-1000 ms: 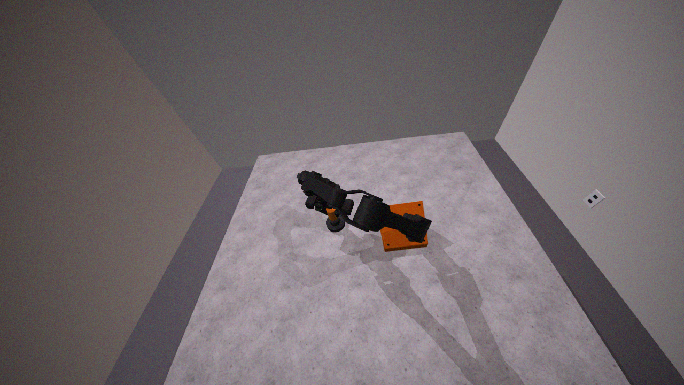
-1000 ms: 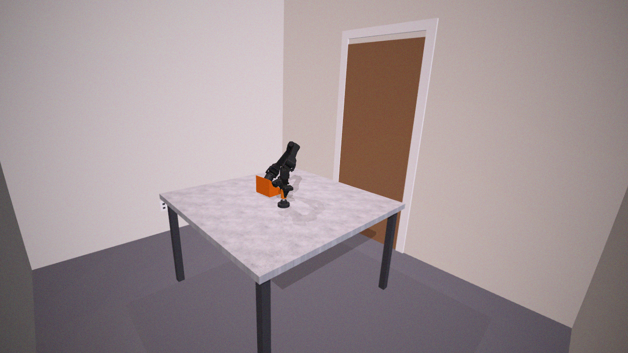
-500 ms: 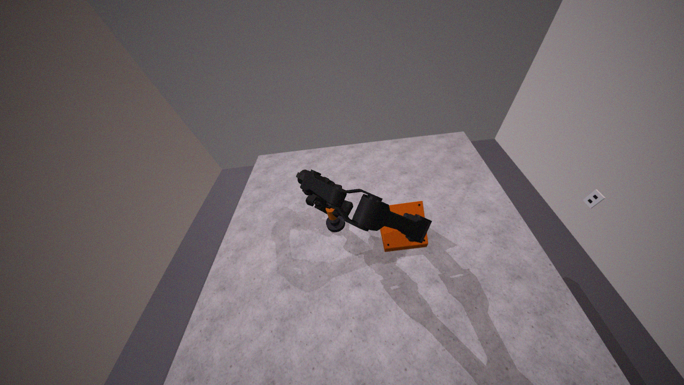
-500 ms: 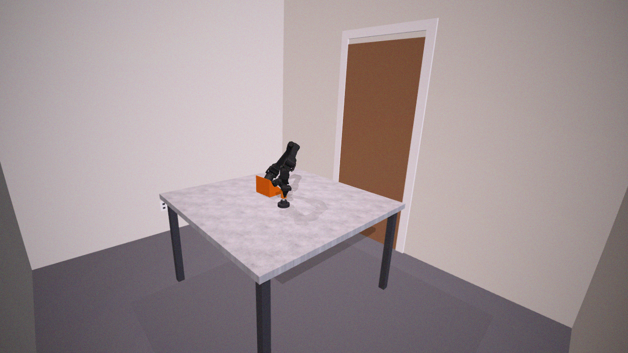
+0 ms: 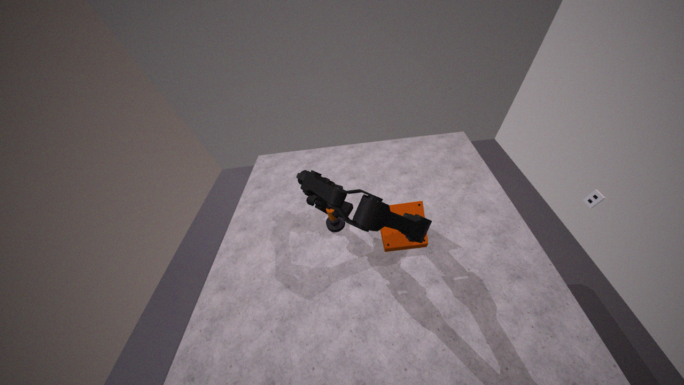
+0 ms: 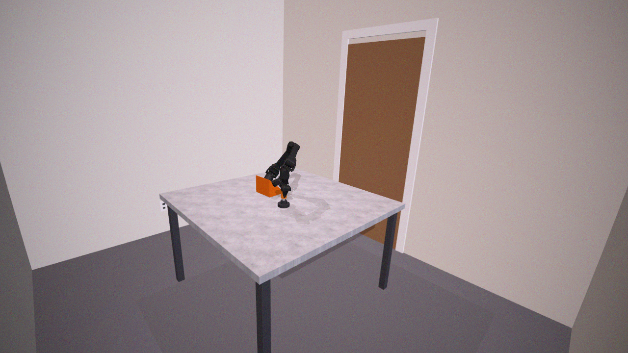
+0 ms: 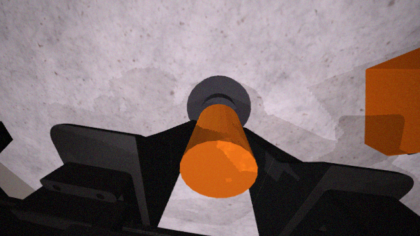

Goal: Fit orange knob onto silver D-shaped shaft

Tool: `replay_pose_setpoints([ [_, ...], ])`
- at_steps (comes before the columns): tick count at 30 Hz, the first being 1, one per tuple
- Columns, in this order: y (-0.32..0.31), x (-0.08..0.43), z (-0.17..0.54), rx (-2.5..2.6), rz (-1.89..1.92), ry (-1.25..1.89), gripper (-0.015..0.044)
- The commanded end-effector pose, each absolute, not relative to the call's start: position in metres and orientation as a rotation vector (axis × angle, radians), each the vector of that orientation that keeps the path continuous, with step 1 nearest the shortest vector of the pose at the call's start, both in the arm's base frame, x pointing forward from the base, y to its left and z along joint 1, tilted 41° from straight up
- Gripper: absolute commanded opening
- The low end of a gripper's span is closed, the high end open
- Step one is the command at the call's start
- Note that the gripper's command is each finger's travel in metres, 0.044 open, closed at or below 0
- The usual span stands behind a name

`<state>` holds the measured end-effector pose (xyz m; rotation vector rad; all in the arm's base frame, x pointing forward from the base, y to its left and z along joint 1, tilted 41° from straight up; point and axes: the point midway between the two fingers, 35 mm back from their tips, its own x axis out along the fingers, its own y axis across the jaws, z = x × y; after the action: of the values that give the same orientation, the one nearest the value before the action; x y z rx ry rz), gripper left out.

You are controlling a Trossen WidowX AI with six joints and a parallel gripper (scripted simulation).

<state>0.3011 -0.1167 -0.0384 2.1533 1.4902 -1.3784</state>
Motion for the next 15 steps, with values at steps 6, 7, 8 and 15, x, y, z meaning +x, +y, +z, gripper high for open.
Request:
replay_pose_setpoints([
  [6,-0.1163,0.3015,-0.0395,2.16,-1.377,1.484,0.0],
  [7,-0.1163,0.3015,-0.0395,2.16,-1.377,1.484,0.0],
  [8,-0.1163,0.3015,-0.0395,2.16,-1.377,1.484,0.0],
  [15,-0.1189,0.3022,-0.0354,2.16,-1.377,1.484,0.0],
])
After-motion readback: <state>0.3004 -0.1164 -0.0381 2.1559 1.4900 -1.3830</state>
